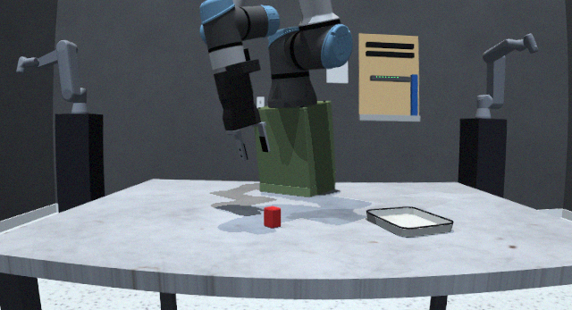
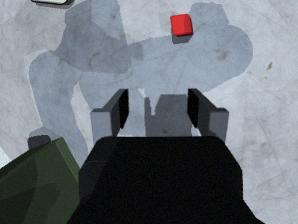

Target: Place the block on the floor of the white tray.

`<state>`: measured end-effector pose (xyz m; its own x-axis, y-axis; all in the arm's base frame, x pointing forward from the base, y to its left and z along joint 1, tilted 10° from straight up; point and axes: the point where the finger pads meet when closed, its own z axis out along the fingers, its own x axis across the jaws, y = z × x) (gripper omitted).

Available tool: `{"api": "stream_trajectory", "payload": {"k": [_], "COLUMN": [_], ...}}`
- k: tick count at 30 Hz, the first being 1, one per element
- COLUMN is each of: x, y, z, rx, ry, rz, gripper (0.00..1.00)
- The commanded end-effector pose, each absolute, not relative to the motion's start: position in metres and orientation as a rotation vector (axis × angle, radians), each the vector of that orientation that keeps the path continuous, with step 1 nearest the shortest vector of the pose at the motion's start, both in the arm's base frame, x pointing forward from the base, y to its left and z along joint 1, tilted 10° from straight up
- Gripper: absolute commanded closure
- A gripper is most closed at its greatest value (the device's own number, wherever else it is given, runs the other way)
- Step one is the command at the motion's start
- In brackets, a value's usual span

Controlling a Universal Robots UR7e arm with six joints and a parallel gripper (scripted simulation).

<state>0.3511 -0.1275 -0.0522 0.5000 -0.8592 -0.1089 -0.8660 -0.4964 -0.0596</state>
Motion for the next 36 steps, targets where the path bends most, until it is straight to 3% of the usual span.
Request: {"api": "stream_trajectory", "payload": {"k": [1,17,18,21,36], "x": [0.351,0.351,0.351,0.354,0.405], "y": [-0.128,-0.128,-0.128,-0.128,-0.113], "z": [-0.052,-0.052,-0.052,-0.054,-0.096], "rx": [-2.628,-2.628,-2.628,-2.635,-2.781], "ry": [1.517,1.517,1.517,1.515,1.450], "rz": [0.097,0.097,0.097,0.089,-0.142], "gripper": [0.00,0.00,0.11,0.11,0.11]}}
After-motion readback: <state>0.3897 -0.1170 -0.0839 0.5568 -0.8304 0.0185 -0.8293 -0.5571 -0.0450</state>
